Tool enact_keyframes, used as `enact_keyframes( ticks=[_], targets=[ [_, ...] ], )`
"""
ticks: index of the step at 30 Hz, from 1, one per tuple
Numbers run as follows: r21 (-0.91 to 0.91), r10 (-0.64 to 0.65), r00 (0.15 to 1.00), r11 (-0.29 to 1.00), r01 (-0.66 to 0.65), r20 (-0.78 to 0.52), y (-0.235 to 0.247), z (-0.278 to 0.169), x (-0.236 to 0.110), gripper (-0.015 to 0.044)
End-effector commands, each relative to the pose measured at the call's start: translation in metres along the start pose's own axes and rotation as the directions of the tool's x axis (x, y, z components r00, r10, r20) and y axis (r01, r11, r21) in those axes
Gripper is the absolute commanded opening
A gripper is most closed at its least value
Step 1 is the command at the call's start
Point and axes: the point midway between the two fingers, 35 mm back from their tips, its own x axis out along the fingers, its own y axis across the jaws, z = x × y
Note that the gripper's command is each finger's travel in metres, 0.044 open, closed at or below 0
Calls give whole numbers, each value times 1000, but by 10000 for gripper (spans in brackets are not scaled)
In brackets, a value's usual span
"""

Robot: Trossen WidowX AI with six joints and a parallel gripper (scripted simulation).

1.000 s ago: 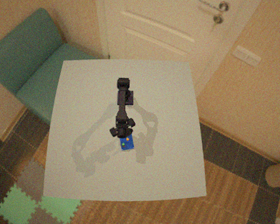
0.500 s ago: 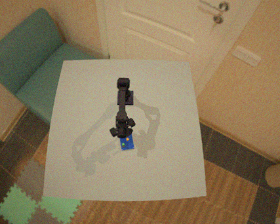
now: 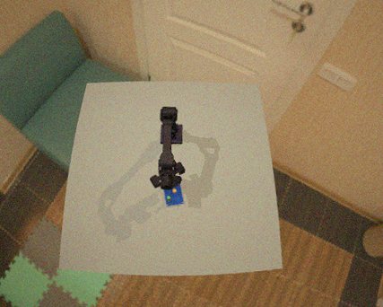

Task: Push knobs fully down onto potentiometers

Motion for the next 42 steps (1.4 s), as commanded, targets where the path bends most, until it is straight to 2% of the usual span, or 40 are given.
enact_keyframes(
  ticks=[1, 42],
  targets=[
    [-2, 6, 1000, 1000, -6, -1, 1, -1, 2, 0],
    [-2, 6, 1000, 1000, -6, -1, 1, -1, 9, 0]
  ],
)
